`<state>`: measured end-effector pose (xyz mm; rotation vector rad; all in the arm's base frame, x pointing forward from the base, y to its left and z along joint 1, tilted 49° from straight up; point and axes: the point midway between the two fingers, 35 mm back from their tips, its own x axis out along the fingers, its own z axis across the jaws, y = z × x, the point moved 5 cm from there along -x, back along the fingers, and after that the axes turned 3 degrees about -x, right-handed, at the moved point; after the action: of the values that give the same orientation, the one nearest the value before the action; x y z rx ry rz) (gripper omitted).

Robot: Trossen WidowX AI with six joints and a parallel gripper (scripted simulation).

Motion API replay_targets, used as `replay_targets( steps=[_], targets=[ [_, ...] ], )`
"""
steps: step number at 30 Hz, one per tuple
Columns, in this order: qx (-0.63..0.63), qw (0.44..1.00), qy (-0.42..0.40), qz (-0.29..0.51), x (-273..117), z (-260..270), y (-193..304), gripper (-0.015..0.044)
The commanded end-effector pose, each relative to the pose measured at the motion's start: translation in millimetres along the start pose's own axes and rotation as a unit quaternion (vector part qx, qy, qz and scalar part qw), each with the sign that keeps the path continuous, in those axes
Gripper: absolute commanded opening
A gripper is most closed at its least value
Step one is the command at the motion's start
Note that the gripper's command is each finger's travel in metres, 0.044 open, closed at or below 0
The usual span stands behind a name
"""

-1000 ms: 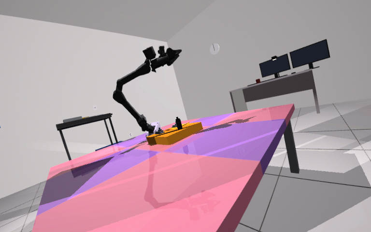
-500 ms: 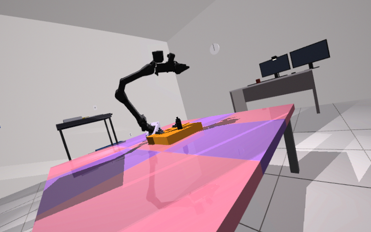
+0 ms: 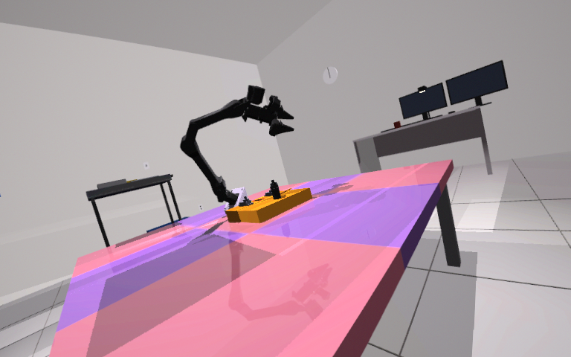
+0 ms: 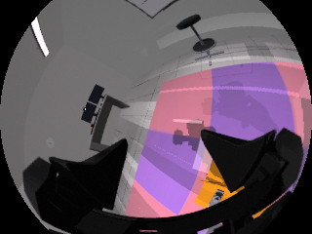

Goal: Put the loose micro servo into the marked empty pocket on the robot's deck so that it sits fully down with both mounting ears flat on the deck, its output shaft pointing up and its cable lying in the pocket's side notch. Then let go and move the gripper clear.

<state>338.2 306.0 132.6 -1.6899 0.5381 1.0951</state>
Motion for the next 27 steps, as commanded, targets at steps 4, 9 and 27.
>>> replay_targets(
  steps=[4,9,27],
  targets=[
    [0.087,0.992,0.066,0.062,13.5,-22.8,21.4,0.0440],
    [0.145,0.978,0.117,0.097,18.8,-38.2,36.5,0.0440],
    [0.319,0.872,0.330,0.168,18.0,-95.5,86.3,0.0440]
  ],
)
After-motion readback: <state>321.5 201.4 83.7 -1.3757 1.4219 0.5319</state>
